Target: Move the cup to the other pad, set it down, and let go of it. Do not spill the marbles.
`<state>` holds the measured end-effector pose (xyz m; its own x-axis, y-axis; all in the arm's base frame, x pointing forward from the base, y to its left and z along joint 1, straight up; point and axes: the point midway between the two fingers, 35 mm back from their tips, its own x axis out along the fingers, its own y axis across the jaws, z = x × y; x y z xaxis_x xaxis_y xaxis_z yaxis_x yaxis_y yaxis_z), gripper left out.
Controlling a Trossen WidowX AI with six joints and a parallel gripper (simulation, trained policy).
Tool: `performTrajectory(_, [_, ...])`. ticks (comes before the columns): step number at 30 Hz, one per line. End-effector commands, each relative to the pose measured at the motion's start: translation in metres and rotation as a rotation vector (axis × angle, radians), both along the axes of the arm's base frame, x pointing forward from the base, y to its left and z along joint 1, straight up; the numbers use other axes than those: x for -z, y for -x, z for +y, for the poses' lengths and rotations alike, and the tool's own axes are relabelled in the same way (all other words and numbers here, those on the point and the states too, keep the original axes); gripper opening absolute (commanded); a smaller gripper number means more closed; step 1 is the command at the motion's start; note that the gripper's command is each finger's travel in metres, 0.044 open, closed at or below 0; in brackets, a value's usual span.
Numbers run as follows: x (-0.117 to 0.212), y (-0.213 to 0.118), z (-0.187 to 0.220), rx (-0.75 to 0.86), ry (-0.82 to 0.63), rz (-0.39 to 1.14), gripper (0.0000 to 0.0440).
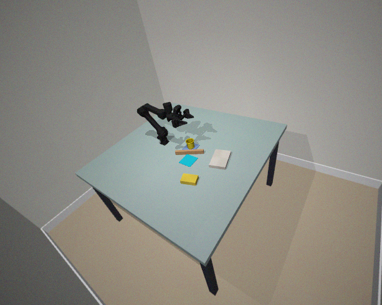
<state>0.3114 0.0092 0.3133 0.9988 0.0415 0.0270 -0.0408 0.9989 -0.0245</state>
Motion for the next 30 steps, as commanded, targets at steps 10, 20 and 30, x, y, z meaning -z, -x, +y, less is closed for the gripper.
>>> performTrajectory(10, [-0.002,0.004,0.002,-0.004,-0.028,0.040,0.0137])
performTrajectory(20, [-0.001,0.005,0.007,-0.015,-0.102,0.131,0.0101])
performTrajectory(30, [-0.003,0.005,0.016,-0.031,-0.203,0.231,0.0122])
